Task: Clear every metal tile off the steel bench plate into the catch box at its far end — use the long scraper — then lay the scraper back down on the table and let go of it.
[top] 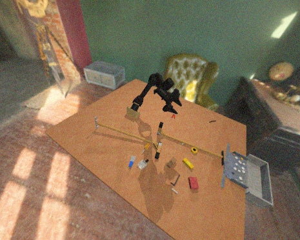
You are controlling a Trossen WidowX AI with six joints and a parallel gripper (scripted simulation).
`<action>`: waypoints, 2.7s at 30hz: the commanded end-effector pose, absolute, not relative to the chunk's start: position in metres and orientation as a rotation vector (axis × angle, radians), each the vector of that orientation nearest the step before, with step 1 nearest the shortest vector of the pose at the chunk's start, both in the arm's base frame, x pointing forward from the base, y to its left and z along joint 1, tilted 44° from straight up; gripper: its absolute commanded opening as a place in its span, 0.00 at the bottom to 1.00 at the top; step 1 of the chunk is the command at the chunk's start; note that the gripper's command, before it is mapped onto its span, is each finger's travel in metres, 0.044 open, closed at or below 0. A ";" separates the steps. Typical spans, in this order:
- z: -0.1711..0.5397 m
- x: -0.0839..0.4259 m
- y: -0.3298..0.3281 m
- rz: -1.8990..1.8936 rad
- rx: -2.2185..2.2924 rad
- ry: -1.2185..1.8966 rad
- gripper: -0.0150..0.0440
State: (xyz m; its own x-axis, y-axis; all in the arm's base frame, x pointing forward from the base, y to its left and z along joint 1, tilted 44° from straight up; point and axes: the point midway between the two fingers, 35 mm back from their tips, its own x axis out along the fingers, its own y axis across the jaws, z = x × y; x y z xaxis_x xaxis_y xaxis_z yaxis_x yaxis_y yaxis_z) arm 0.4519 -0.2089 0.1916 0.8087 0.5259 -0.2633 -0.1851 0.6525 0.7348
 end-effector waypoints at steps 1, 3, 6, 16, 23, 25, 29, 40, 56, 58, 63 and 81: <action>0.181 0.466 -0.199 0.435 0.753 0.528 1.00; 0.178 0.472 -0.193 0.443 0.749 0.547 1.00; 0.173 0.481 -0.183 0.454 0.743 0.576 1.00; 0.154 0.508 -0.148 0.495 0.713 0.675 1.00; 0.141 0.523 -0.121 0.526 0.686 0.747 1.00; 0.137 0.527 -0.113 0.535 0.677 0.768 1.00; 0.129 0.534 -0.096 0.554 0.657 0.810 1.00; 0.105 0.547 -0.047 0.608 0.594 0.927 1.00; 0.082 0.549 -0.003 0.665 0.520 1.039 1.00; 0.082 0.545 -0.009 0.664 0.520 1.036 1.00; 0.081 0.534 -0.024 0.663 0.520 1.029 1.00; 0.078 0.490 -0.071 0.660 0.524 0.997 1.00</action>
State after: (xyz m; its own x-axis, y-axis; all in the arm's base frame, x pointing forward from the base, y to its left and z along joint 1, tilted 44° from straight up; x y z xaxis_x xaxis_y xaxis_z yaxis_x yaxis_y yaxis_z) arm 0.4980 -0.0647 0.0749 0.3744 0.7126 -0.5933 -0.2514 0.6939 0.6748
